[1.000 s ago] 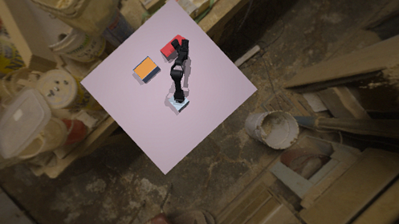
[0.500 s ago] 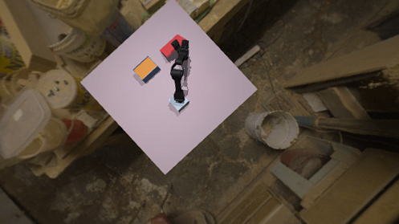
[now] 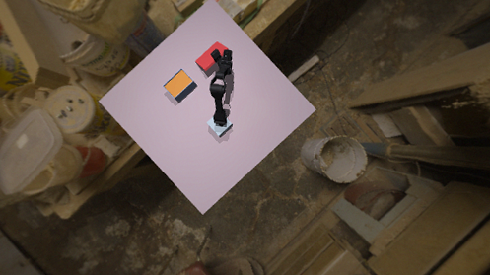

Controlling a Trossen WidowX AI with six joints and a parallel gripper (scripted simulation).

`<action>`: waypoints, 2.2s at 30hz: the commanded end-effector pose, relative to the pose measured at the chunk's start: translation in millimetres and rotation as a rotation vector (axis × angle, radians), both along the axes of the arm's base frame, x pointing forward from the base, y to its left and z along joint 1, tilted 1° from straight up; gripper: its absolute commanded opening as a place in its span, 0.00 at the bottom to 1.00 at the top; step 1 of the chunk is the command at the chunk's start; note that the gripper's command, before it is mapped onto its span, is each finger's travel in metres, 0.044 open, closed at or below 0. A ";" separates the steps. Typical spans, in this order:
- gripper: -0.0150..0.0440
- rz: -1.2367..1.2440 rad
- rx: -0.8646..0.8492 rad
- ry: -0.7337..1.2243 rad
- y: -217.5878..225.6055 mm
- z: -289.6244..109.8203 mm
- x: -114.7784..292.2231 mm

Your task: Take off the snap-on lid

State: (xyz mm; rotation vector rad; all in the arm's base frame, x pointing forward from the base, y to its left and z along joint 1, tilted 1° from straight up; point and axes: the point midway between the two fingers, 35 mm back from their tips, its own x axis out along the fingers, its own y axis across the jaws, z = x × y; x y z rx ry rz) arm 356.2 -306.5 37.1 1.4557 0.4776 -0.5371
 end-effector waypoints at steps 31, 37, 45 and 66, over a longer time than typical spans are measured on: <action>0.25 0.003 0.013 0.021 3.0 -36.6 -1.0; 0.52 0.003 0.012 0.020 0.4 -28.6 0.2; 0.81 0.003 0.012 0.021 1.6 -30.2 -3.6; 1.00 0.003 0.012 0.025 2.3 -32.5 -46.1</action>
